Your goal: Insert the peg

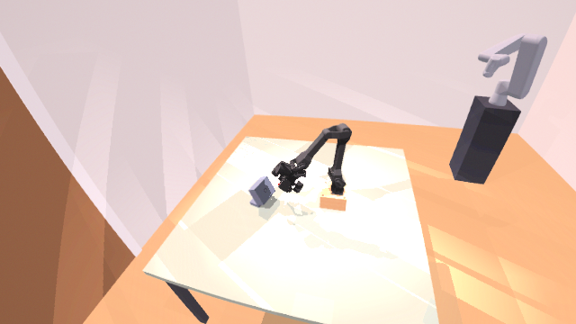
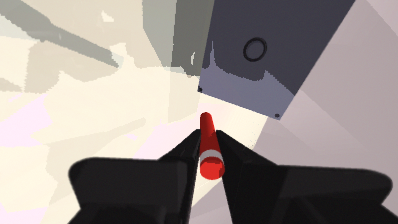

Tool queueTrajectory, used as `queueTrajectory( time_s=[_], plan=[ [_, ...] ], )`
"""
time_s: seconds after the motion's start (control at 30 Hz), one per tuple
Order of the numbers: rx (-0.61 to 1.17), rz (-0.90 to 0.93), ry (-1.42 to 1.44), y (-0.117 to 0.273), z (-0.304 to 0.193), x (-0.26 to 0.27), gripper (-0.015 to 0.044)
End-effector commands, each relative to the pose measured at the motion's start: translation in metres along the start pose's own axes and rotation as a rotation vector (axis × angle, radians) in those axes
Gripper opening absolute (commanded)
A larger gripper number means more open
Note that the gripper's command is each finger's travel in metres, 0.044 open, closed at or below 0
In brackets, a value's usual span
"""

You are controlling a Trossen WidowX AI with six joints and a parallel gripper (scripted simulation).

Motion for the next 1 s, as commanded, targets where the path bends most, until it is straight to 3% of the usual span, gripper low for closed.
queueTrajectory(
  time_s=[0.0,0.97],
  plan=[
    [-0.002,-0.021,0.022,0.002,0.002,0.002,0.0000],
    [-0.048,-0.158,0.148,0.020,0.023,0.013,0.0000]
  ],
)
Point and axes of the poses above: the point midway between the two fingers, 35 mm back from their tips, its own y axis back along the fingers, its own x axis across the jaws, z = x × y, the point moved 2 cm from there along y, back along the fingers, and after that the axes turned 10 degrees about -y, right-handed, at the moved point
